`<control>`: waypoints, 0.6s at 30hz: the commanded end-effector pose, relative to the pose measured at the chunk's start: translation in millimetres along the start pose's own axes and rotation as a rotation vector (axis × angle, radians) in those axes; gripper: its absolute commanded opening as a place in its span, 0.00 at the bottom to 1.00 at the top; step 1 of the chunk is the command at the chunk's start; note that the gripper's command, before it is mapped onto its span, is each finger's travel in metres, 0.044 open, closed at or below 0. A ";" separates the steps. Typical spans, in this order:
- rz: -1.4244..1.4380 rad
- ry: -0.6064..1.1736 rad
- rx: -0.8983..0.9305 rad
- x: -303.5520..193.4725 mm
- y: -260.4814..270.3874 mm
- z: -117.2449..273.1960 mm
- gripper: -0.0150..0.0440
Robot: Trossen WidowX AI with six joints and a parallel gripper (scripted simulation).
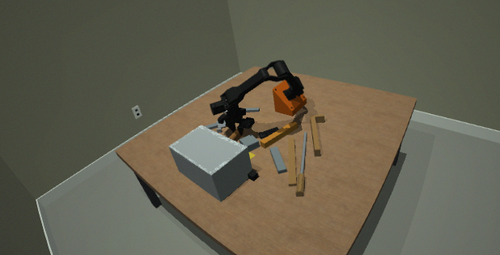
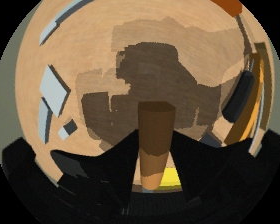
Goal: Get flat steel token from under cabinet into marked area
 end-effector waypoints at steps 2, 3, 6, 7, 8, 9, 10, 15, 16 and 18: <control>0.001 0.002 0.002 -6.4 -1.6 0.3 0.25; 0.001 0.002 0.002 -7.5 -1.9 0.3 0.25; 0.001 0.002 0.002 -10.6 -2.6 0.3 0.25; 0.001 0.002 0.002 -11.5 -2.8 0.3 0.25; 0.001 0.002 0.002 -12.5 -3.1 0.3 0.25; 0.002 0.002 0.002 -13.5 -3.3 0.3 0.25; 0.002 0.002 0.002 -14.5 -3.5 0.4 0.25; 0.002 0.002 0.002 -19.6 -4.7 0.4 0.25; 0.002 0.002 0.002 -20.6 -5.0 0.4 0.25; 0.002 0.002 0.002 -22.5 -5.5 0.4 0.25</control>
Point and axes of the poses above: the point midway between the two fingers, 35 mm back from their tips, its own z axis back along the fingers, its own y axis across the jaws, x = y × z, the point moved 8 cm from there along z, back along the fingers, and after that the axes turned 14 degrees about -z, right-handed, at the moved point
